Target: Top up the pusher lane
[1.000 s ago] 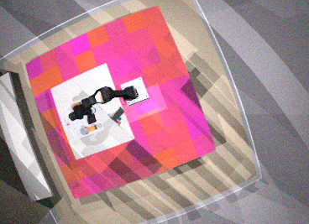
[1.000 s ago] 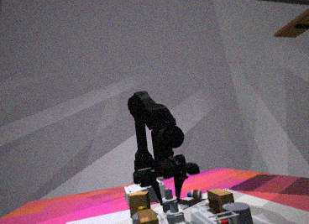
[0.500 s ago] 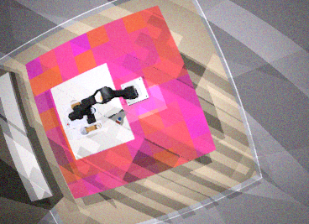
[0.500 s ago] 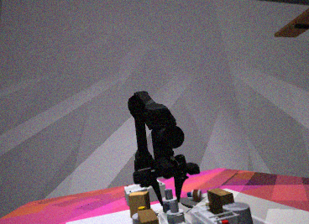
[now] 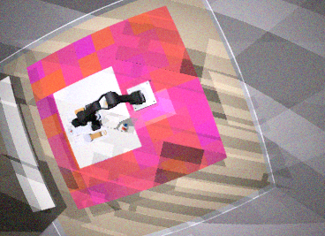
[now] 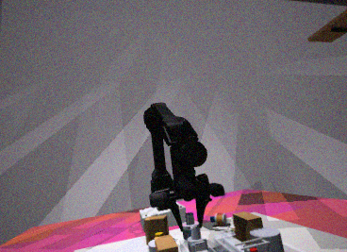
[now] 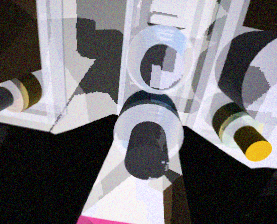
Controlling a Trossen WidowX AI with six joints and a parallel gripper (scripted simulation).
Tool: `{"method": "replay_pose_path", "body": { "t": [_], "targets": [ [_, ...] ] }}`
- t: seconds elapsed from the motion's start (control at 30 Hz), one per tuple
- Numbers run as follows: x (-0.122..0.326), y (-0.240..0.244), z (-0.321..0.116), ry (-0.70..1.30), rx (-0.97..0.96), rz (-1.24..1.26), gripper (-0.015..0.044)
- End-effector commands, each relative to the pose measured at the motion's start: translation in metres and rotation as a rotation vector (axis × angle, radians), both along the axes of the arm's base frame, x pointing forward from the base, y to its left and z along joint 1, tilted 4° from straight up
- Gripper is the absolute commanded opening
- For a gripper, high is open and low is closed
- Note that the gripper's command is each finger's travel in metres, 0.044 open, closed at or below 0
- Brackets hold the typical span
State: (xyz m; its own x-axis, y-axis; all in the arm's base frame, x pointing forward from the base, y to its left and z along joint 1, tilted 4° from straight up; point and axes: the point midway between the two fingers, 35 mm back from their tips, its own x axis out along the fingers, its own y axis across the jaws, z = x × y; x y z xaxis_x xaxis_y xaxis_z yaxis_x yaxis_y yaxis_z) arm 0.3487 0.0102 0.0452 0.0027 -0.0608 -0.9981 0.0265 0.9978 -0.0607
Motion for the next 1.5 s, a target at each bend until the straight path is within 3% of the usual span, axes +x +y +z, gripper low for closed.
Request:
{"method": "replay_pose_path", "body": {
  "t": [0.0, 1.47],
  "targets": [
    [0.010, 0.000, 0.004, -0.037, -0.001, 0.006, 0.0000],
    [0.010, -0.001, -0.009, -0.037, -0.001, 0.006, 0.0000]
  ]
}}
